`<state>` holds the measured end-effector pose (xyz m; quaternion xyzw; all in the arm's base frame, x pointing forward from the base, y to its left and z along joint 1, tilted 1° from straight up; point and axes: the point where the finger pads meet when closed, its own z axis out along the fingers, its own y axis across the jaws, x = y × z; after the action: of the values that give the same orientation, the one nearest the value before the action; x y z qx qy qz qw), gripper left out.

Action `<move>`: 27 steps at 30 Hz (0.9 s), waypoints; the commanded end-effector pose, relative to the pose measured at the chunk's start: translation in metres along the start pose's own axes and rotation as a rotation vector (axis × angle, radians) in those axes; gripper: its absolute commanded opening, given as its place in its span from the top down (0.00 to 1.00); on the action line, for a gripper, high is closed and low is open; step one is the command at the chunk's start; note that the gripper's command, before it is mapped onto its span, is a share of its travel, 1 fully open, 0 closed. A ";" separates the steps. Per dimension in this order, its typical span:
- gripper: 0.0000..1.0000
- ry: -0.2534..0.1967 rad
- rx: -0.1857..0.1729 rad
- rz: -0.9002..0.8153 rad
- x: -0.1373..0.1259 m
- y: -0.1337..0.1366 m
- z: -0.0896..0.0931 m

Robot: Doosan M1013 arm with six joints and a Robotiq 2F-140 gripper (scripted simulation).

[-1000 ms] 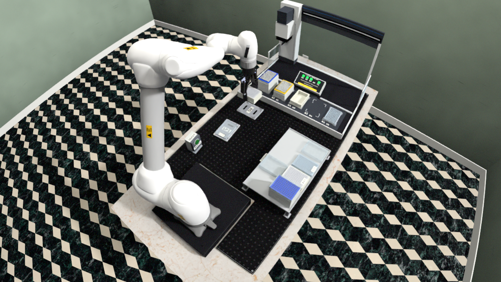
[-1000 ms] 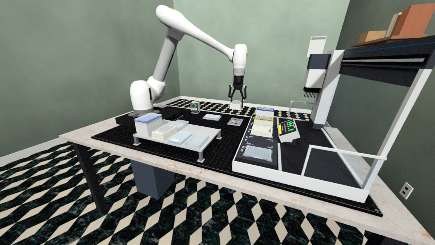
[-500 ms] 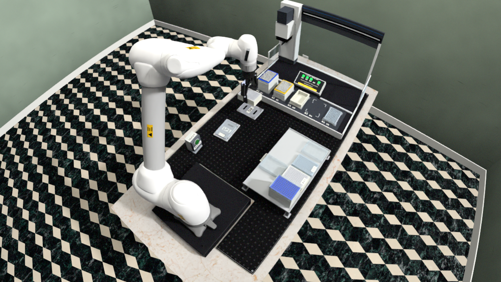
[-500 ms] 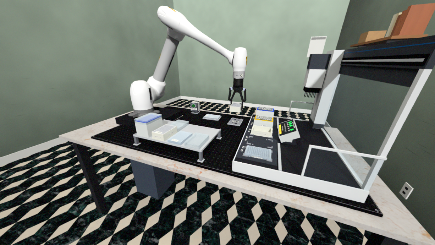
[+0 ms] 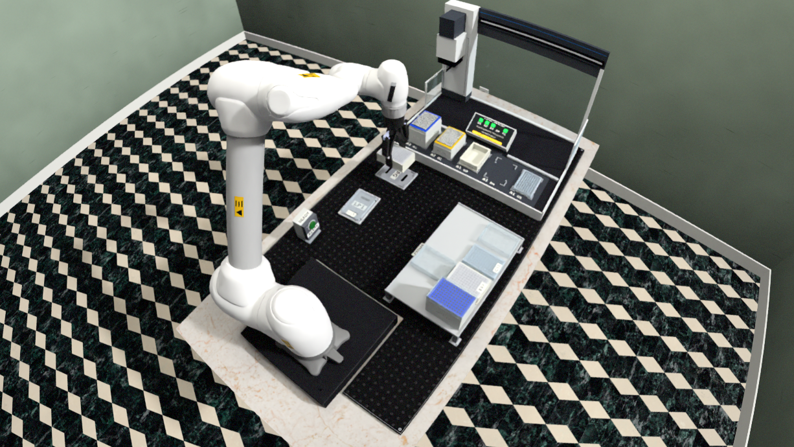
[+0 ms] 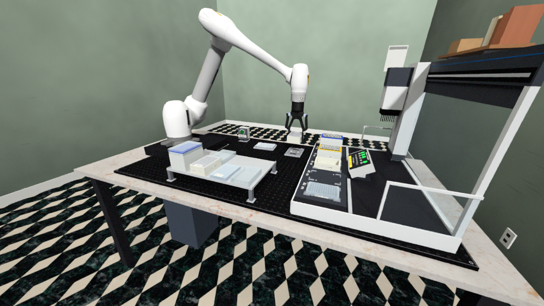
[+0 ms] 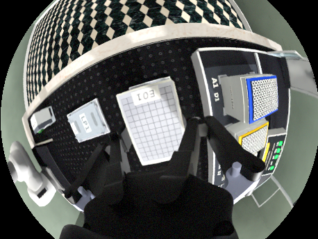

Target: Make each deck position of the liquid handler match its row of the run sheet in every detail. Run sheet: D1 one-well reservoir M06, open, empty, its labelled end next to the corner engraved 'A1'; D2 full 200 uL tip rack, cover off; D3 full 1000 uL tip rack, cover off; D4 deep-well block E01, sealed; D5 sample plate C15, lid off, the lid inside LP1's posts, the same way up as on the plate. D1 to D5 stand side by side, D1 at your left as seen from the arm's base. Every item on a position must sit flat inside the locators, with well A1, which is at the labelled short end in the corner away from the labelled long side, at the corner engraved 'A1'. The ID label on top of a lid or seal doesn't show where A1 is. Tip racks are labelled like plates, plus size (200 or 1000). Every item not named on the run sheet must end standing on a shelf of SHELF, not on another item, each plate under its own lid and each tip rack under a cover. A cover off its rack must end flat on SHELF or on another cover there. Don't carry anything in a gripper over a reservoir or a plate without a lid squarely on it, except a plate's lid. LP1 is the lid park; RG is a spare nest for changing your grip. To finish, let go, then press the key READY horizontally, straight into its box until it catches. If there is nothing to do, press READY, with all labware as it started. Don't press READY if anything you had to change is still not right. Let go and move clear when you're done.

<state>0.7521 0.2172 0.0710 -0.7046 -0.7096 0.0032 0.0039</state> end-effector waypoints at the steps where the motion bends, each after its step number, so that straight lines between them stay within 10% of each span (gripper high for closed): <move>1: 0.90 0.001 -0.002 0.000 0.000 0.000 0.004; 27: 0.90 0.001 -0.002 0.000 0.000 0.001 0.040</move>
<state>0.7516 0.2172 0.0300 -0.7046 -0.7096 0.0034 0.0040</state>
